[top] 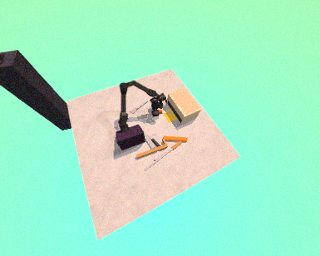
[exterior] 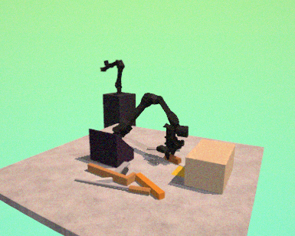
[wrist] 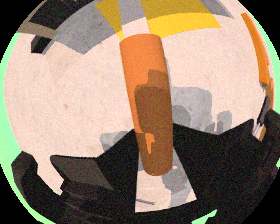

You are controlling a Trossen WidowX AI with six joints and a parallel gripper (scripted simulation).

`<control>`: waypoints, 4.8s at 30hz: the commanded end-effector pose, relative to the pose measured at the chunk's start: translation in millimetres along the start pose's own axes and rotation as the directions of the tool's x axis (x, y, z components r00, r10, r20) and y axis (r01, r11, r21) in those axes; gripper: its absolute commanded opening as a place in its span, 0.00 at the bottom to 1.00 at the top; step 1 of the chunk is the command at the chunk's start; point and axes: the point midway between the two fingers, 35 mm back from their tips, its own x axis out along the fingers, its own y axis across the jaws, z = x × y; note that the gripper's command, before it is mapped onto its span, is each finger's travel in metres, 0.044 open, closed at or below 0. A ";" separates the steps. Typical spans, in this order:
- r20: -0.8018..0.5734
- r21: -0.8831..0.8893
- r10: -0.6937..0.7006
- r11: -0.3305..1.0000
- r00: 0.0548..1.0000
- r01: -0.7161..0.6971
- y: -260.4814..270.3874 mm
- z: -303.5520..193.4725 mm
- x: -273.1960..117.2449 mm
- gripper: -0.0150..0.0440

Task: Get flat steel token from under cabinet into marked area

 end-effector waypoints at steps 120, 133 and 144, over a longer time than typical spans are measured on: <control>-0.005 -0.096 -0.002 0.995 1.000 0.001 4.5 -118.7 -2.5 0.25; -0.005 -0.197 -0.002 0.980 1.000 0.001 4.4 -118.9 -2.7 0.25; -0.005 -0.283 -0.002 0.959 1.000 0.000 4.6 -119.5 -2.9 0.25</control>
